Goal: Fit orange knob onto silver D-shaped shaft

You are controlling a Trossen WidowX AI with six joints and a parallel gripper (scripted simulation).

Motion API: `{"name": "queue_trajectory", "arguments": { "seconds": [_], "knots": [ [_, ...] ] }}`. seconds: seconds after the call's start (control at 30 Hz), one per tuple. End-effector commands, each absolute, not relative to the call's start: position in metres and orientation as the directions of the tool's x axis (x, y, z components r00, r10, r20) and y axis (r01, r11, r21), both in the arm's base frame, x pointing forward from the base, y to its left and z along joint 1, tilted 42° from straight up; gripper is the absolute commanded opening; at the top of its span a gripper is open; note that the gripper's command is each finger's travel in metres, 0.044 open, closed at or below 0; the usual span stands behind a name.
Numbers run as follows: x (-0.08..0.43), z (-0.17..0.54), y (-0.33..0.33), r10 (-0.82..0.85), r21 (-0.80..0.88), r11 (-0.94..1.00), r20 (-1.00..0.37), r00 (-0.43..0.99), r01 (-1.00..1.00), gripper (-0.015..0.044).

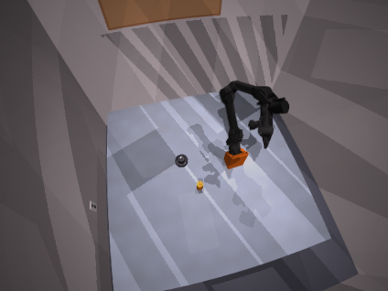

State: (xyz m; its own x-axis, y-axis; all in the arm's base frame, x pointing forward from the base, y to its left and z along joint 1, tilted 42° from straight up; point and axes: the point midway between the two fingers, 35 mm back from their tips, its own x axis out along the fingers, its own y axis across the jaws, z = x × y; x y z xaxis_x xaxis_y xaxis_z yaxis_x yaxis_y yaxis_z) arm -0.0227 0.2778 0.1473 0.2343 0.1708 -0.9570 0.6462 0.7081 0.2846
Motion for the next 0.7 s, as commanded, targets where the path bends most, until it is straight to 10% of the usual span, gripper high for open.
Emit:
{"name": "queue_trajectory", "arguments": {
  "seconds": [0.0, 0.67],
  "knots": [
    [-0.023, 0.147, 0.278, 0.171, 0.285, 0.708, -0.957, 0.234, 0.646, 0.0426],
    [0.214, 0.028, 0.203, -0.429, -0.270, 0.801, -0.881, 0.198, 0.534, 0.0440]
  ]
}}
